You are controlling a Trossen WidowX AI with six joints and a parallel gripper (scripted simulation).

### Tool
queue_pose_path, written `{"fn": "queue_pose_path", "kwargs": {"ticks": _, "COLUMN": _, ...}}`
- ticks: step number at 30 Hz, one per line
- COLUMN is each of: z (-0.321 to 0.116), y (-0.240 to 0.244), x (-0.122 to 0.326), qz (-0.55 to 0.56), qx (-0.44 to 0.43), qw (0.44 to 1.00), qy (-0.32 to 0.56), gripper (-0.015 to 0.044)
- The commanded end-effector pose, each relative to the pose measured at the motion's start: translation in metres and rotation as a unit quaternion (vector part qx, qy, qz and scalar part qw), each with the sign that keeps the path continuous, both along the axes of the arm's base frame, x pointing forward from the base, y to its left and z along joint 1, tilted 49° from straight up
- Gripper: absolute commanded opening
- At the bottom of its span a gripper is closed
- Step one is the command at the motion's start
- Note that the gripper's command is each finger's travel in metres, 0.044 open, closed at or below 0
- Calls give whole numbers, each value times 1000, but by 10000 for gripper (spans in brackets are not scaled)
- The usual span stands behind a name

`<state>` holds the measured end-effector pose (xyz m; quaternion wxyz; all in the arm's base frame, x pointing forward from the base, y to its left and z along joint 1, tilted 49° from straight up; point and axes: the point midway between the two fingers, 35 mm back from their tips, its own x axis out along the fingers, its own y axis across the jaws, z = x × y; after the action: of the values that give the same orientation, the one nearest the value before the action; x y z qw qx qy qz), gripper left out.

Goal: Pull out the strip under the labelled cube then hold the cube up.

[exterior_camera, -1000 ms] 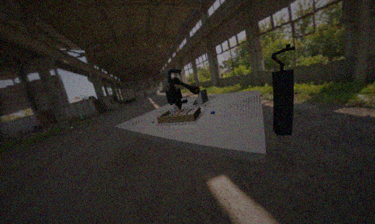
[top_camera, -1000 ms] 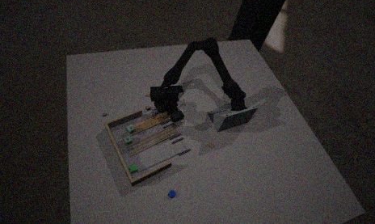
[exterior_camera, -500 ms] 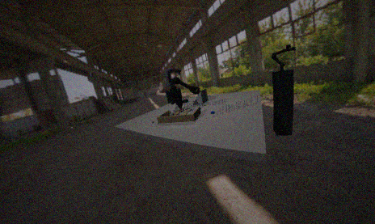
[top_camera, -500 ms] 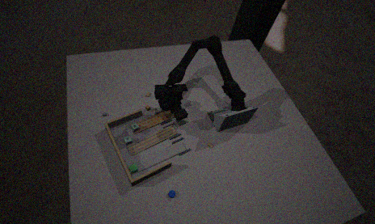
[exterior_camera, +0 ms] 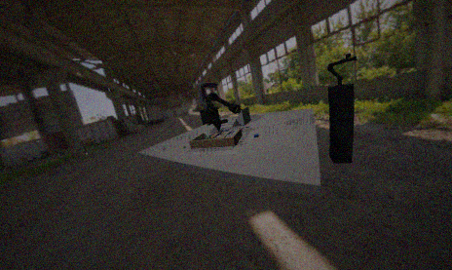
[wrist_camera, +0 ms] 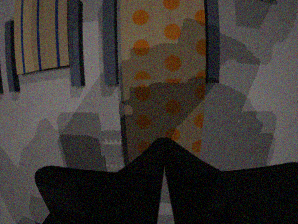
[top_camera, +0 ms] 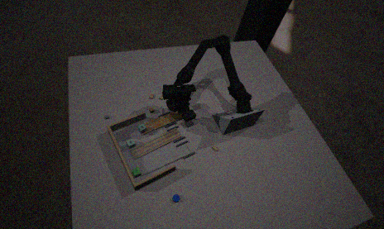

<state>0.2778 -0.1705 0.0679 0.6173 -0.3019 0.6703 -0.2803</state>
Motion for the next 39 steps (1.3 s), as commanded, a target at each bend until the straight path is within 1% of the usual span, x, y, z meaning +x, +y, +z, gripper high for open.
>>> {"fn": "queue_pose_path", "kwargs": {"ticks": 1, "z": -4, "y": -4, "x": -13, "qz": -7, "qx": 3, "qw": 1000, "qy": 13, "gripper": 0}}
{"fn": "queue_pose_path", "kwargs": {"ticks": 39, "z": 1, "y": -2, "x": -70, "qz": -7, "qx": 3, "qw": 1000, "qy": 14, "gripper": 0}}
